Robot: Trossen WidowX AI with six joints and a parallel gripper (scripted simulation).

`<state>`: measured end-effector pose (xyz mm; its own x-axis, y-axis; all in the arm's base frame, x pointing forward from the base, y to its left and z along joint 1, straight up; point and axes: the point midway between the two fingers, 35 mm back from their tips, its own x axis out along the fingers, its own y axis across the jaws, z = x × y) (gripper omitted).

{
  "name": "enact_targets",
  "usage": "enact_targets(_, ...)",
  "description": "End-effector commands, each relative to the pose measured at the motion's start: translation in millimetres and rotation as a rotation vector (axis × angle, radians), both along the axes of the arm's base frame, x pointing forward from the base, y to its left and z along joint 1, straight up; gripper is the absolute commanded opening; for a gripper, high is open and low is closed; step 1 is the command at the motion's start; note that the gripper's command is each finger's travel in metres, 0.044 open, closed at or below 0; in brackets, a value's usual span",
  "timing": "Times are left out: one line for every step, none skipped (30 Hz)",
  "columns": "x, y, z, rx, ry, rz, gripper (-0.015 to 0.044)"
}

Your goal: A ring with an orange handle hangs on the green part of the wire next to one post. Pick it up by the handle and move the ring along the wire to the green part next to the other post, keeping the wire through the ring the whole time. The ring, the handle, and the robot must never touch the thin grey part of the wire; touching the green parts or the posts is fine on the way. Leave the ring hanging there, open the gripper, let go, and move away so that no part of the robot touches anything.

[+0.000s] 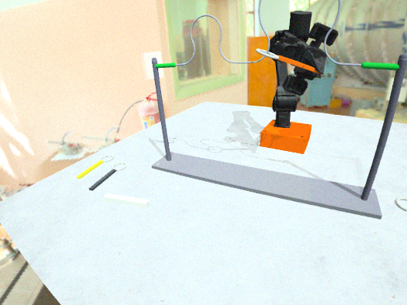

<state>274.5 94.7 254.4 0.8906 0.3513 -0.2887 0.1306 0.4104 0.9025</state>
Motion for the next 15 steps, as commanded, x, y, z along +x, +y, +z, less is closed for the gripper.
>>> enact_targets(0.3,2.7,11.3,0.040,-0.016,0.005,-0.0150)
enact_targets(0.3,3.0,12.4,0.048,-0.017,0.005,-0.0150)
enact_targets(0.3,3.3,13.4,0.055,-0.017,0.005,-0.0150)
enact_targets(0.3,3.6,14.4,0.062,-0.017,0.005,-0.0150)
enact_targets(0.3,3.9,15.5,0.069,-0.018,0.005,-0.0150)
enact_targets(0.3,4.2,16.5,0.076,-0.018,0.005,-0.0150)
enact_targets(0.3,4.5,17.5,0.084,-0.019,0.005,-0.0150)
enact_targets(0.3,4.8,18.6,0.091,-0.019,0.005,-0.0150)
enact_targets(0.3,5.1,19.6,0.098,-0.019,0.005,-0.0150)
enact_targets(0.3,5.3,20.6,0.105,-0.020,0.005,-0.0150)
enact_targets(0.3,5.6,21.5,0.111,-0.020,0.005,-0.0150)
enact_targets(0.3,5.8,22.2,0.116,-0.020,0.005,-0.0150)
enact_targets(0.3,6.0,23.2,0.123,-0.021,0.005,-0.0150)
enact_targets(0.3,6.3,24.3,0.130,-0.021,0.005,-0.0150)
enact_targets(0.3,6.5,25.3,0.137,-0.022,0.005,-0.0150)
